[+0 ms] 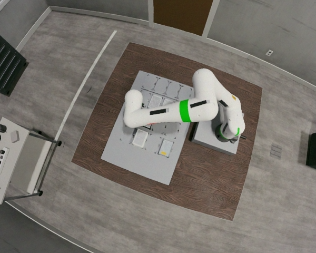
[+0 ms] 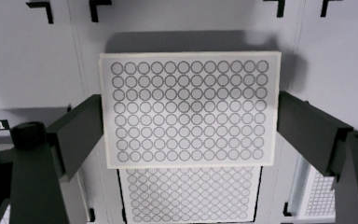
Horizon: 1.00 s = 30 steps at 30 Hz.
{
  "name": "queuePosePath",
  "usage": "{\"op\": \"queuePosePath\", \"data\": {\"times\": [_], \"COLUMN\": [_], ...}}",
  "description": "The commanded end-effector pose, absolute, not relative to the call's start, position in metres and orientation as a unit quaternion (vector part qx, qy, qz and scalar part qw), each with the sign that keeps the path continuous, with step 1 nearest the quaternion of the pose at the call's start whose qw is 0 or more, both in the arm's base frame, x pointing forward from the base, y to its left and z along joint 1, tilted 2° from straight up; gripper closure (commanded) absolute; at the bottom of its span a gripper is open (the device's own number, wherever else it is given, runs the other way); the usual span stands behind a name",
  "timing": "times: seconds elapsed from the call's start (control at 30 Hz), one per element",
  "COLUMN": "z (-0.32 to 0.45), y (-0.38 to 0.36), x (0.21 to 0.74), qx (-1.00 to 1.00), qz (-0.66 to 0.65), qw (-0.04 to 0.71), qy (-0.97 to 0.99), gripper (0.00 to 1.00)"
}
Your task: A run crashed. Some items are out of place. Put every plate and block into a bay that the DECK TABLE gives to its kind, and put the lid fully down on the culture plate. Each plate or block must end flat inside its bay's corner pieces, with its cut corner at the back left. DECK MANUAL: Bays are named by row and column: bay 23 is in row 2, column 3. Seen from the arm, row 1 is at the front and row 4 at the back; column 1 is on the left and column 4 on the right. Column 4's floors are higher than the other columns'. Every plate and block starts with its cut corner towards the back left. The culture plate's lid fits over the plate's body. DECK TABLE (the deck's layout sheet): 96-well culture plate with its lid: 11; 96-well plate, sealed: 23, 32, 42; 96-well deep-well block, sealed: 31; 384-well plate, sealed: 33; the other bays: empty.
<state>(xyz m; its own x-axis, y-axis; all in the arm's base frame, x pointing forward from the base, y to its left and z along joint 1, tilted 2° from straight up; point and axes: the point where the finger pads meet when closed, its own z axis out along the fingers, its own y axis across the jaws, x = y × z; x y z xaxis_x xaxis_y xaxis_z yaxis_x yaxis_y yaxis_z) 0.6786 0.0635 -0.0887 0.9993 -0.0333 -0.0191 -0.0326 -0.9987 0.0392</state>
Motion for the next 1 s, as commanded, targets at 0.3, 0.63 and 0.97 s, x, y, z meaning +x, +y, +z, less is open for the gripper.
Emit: {"op": "queuePosePath", "data": {"times": [0.3,0.63,0.97], "z": [-0.084,-0.081,-0.075], "y": [0.064,0.064,0.064], "x": [0.679,0.680,0.680], "qx": [1.000,1.000,1.000], "qz": [-0.009,-0.009,-0.009], "qw": [0.019,0.019,0.019], "qy": [-0.016,-0.016,-0.016], "gripper": [0.90,0.90,0.90]}}
